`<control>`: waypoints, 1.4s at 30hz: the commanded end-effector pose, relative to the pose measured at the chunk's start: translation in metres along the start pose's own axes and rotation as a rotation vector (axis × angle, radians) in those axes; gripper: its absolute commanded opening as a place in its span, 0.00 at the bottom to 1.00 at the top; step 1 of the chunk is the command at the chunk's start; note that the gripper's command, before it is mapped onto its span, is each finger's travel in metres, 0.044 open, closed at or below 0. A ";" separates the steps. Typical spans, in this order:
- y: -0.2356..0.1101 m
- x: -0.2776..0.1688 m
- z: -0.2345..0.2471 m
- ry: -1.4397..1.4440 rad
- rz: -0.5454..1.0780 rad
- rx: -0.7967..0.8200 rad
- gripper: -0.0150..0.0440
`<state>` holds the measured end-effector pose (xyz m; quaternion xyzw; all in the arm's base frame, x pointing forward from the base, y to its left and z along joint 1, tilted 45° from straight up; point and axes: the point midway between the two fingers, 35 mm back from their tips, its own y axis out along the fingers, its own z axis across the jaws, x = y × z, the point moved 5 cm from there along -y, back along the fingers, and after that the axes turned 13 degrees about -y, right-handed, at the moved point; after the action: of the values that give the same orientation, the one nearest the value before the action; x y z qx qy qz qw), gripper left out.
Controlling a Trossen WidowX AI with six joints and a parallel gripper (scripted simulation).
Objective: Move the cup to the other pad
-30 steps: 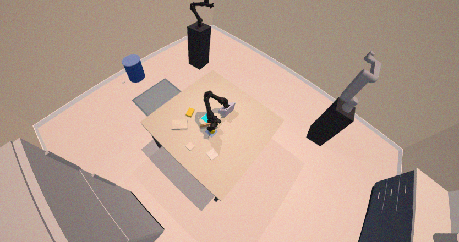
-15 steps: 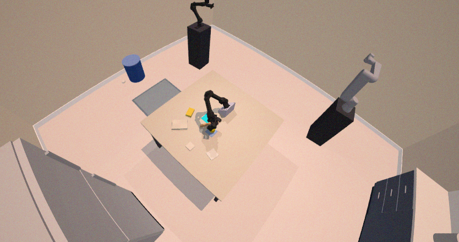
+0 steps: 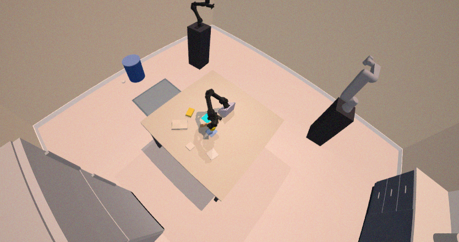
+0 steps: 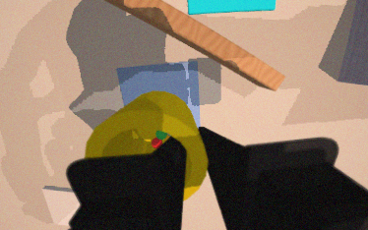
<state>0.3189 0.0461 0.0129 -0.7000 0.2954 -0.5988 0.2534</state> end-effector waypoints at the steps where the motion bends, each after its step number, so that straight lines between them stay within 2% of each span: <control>1: 0.000 0.000 0.000 -0.002 0.000 0.001 0.25; 14: 0.000 0.002 -0.002 -0.001 0.000 0.001 0.25; 42: 0.000 0.039 -0.038 0.002 0.002 0.000 0.25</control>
<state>0.2882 0.0206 0.0409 -0.6996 0.2993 -0.5979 0.2520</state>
